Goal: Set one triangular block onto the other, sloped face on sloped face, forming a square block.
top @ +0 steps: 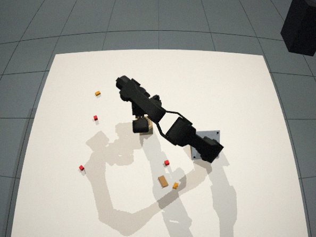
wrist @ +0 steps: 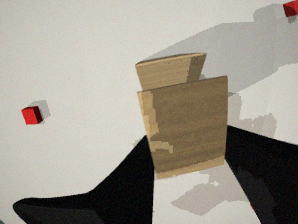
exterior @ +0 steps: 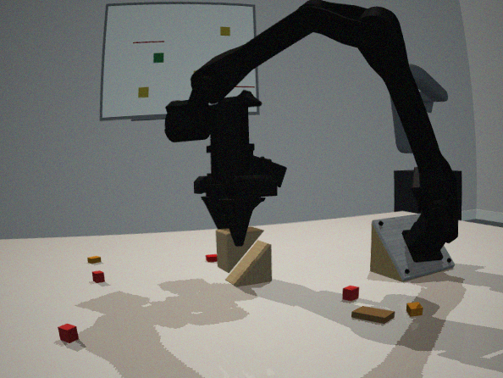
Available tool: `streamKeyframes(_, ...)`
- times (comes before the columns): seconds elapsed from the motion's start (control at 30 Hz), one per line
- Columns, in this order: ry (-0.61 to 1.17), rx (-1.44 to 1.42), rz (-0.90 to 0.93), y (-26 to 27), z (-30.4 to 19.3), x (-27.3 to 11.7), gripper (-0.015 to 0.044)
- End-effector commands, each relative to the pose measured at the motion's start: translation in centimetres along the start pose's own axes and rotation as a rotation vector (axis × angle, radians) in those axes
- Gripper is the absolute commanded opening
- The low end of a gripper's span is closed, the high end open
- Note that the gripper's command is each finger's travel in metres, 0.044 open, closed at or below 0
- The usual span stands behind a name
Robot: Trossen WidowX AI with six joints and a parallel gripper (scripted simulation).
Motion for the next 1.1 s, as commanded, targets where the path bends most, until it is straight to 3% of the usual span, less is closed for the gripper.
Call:
streamKeyframes(0.0, -0.002, -0.002, -0.005, 0.0, 0.2, 0.3, 0.0000)
streamKeyframes(1.07, -0.003, -0.001, -0.008, 0.3, 0.9, 2.2, 0.0000)
Point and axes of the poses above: the point midway between the two fingers, 35 mm back from their tips, its own x axis out along the fingers, its own y axis across the jaws, z = x × y, the point moved 3 cm from there along -x, back along the fingers, and after that the axes turned 14 degrees about x, right-handed, at the moved point
